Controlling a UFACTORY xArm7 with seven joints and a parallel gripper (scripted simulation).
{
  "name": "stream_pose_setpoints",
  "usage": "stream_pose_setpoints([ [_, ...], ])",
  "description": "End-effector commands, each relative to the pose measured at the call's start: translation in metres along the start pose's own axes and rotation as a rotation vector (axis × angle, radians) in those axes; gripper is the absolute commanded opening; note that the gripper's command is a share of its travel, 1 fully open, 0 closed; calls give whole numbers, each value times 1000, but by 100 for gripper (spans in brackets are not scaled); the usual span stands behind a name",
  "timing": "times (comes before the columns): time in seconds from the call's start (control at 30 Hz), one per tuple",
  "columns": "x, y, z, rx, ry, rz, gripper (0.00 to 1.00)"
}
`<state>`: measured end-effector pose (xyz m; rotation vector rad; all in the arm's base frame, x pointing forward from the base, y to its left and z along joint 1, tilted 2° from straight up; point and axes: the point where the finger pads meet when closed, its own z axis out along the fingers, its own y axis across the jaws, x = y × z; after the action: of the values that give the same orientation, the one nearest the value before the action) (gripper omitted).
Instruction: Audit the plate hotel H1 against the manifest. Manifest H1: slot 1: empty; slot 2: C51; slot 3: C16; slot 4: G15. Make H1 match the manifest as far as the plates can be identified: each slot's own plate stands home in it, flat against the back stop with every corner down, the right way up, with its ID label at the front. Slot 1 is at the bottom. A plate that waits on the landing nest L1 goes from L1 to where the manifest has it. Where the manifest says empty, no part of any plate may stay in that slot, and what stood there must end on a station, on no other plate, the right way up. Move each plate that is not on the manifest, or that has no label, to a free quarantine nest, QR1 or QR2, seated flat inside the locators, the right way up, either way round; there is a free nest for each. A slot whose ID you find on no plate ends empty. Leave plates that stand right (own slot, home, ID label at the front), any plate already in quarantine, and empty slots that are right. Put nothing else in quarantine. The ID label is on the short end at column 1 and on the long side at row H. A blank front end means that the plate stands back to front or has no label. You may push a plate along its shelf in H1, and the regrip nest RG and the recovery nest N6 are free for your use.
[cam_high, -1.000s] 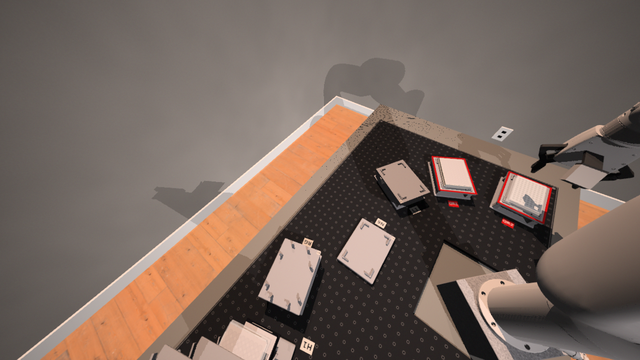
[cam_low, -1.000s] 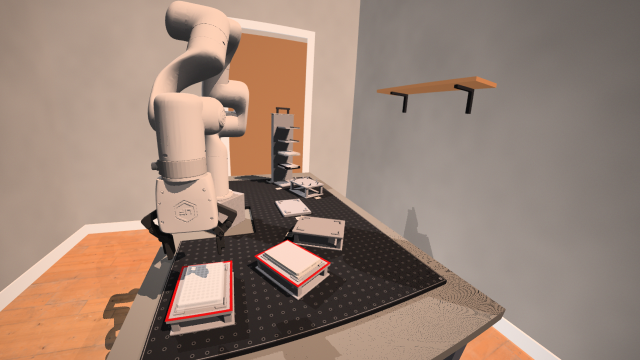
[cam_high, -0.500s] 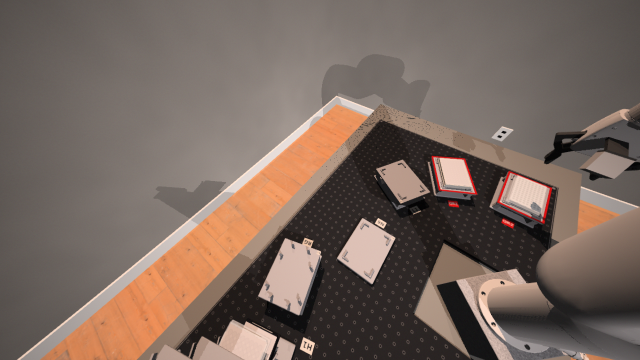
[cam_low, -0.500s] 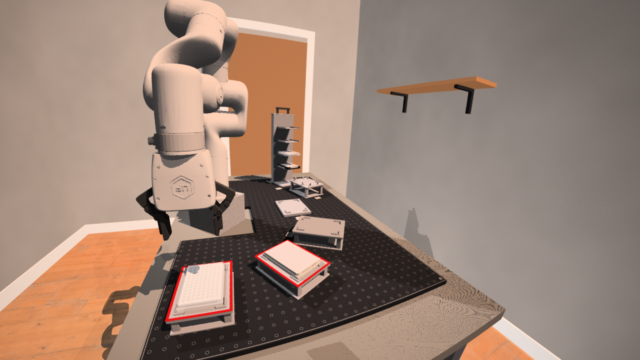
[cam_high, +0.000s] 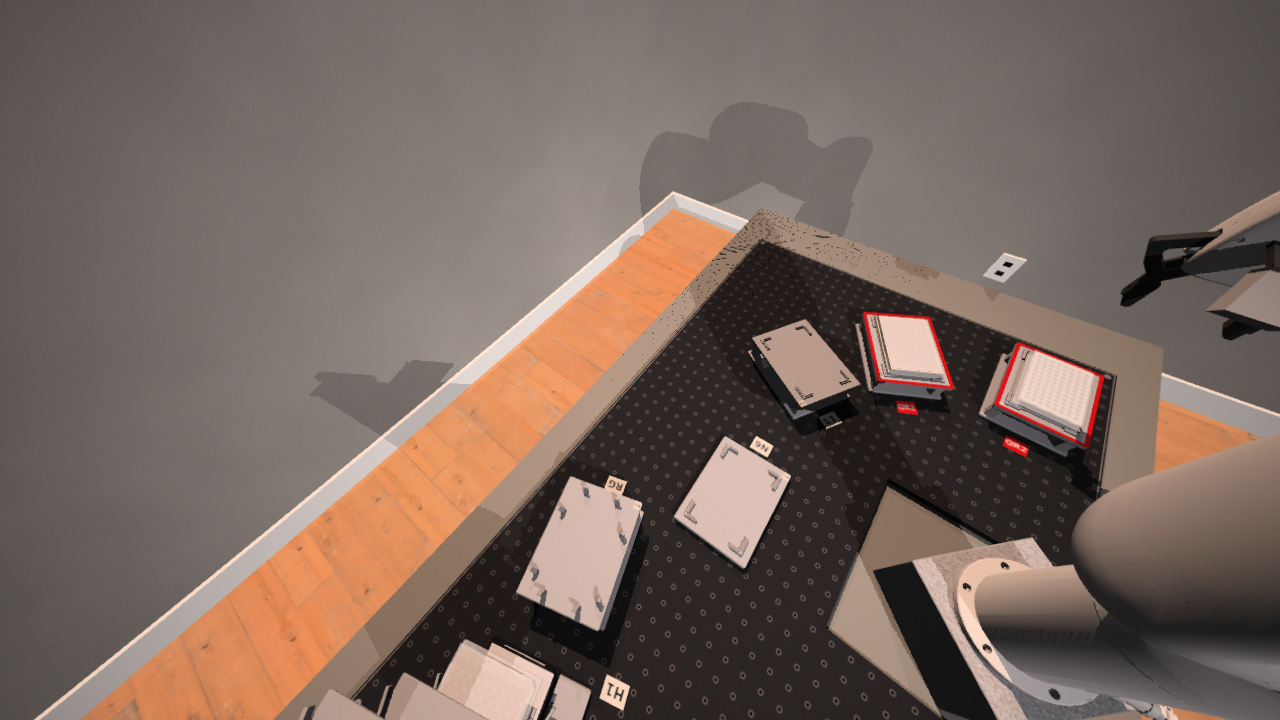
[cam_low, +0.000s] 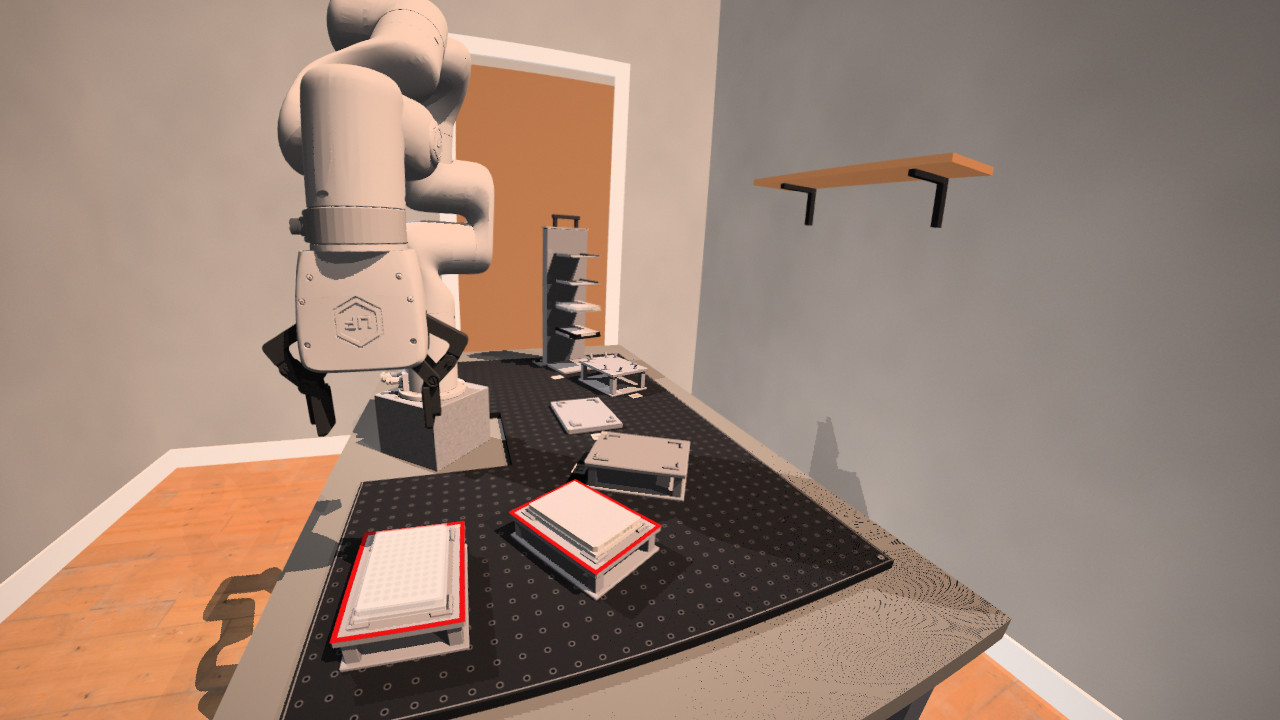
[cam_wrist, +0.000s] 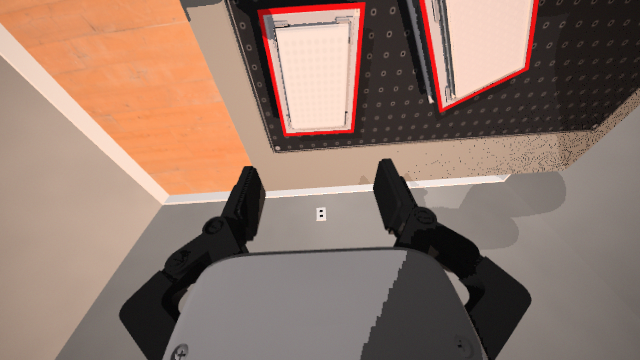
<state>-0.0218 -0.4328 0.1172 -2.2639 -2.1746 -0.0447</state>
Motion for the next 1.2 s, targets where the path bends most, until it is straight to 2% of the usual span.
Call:
stream_pose_setpoints([
  [0.0, -2, 0, -14, 0, -5, 0, 100],
  [0.27, -1, 0, -40, 0, -5, 0, 100],
  [0.43, -1, 0, -42, 0, -5, 0, 100],
  [0.77, 1, 50, -42, 0, -5, -333, 100],
  [1.17, 3, 100, -42, 0, -5, -333, 100],
])
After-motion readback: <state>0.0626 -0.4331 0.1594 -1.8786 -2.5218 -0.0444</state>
